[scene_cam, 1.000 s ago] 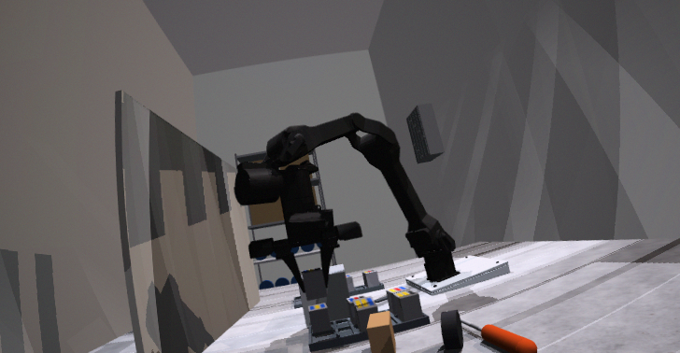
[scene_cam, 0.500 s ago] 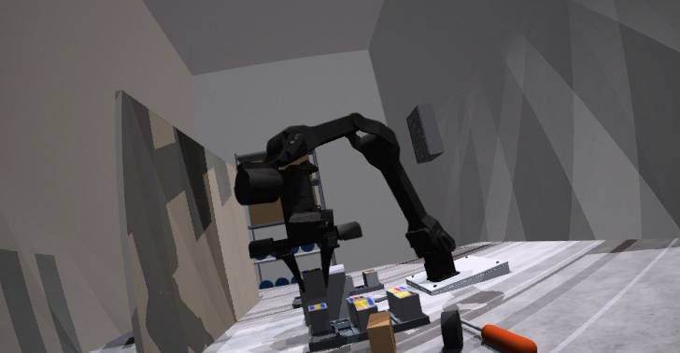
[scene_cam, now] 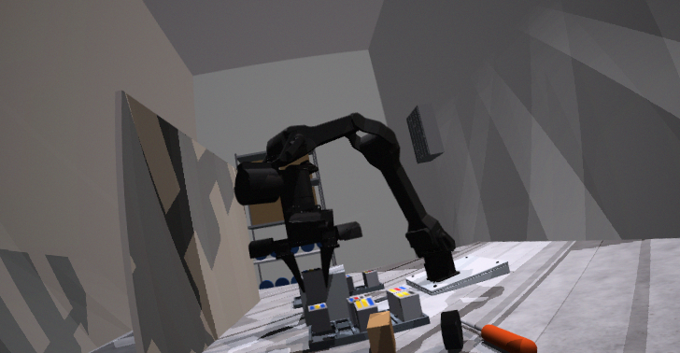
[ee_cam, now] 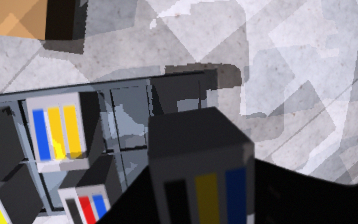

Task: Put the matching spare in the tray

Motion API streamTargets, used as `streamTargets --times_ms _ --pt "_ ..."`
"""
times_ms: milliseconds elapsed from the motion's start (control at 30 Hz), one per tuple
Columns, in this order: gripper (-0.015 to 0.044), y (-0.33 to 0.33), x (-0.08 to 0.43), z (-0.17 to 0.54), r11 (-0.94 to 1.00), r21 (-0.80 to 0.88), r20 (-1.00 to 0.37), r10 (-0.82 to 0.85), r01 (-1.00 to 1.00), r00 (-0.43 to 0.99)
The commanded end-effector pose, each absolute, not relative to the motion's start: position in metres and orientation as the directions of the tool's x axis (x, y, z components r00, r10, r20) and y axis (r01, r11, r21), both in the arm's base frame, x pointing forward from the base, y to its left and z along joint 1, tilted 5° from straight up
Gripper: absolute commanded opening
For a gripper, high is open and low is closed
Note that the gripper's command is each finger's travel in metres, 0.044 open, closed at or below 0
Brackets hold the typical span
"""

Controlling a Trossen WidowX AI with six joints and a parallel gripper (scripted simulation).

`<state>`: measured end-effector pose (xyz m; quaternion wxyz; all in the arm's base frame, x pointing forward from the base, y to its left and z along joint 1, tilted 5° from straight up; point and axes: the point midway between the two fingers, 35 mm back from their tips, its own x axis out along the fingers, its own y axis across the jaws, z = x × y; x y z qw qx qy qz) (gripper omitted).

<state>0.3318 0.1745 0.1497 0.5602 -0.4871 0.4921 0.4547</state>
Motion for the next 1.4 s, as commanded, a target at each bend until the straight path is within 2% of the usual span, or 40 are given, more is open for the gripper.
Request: streamTargets --times_ms 0,767,1367 --pt "0.0 0.174 0.332 0.154 0.114 -0.109 -0.993 0.032 -0.988 0.113" --pt "0.0 0.175 0.332 0.15 0.112 -0.099 -0.994 0.03 -0.989 0.102" --pt "0.0 0.169 0.325 0.22 0.114 -0.108 -0.993 0.032 -0.988 0.112"
